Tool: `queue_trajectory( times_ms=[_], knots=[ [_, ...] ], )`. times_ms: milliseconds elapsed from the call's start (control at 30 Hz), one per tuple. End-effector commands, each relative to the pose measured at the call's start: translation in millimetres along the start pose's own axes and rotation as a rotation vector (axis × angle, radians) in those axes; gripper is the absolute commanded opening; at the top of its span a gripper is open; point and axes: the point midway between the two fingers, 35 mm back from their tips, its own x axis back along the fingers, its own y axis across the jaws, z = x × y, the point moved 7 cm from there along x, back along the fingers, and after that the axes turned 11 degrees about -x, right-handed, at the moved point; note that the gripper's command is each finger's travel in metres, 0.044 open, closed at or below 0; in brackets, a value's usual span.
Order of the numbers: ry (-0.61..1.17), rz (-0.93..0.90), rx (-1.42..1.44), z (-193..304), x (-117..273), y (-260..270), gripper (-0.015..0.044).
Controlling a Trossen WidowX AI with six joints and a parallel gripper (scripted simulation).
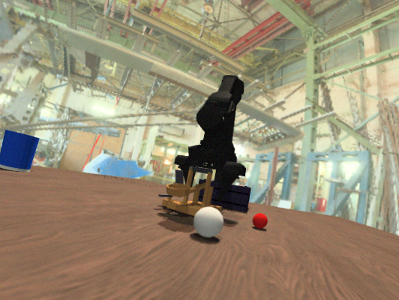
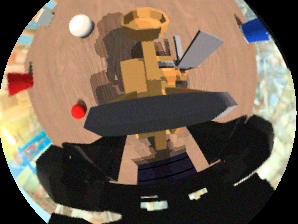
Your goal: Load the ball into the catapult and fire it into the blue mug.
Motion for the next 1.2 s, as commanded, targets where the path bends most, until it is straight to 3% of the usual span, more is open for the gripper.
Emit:
queue_trajectory(
  times_ms=[0, 33, 400, 600, 733, 933, 1167],
  knots=[
    [0.009, 0.0, -0.002, 2, -5, 0, 0.044],
    [0.009, 0.0, -0.002, 2, -5, 0, 0.044],
    [0.002, 0.001, 0.0, 0, -2, 0, 0.0151],
    [0.002, 0.001, 0.0, 0, -2, 0, 0.0111],
    [0.003, 0.0, 0.0, -1, 37, 0, 0.0006],
    [0.003, 0.001, 0.023, -4, 48, -5, 0.0],
    [0.003, 0.005, 0.252, -41, 49, -63, 0.0]
  ],
)
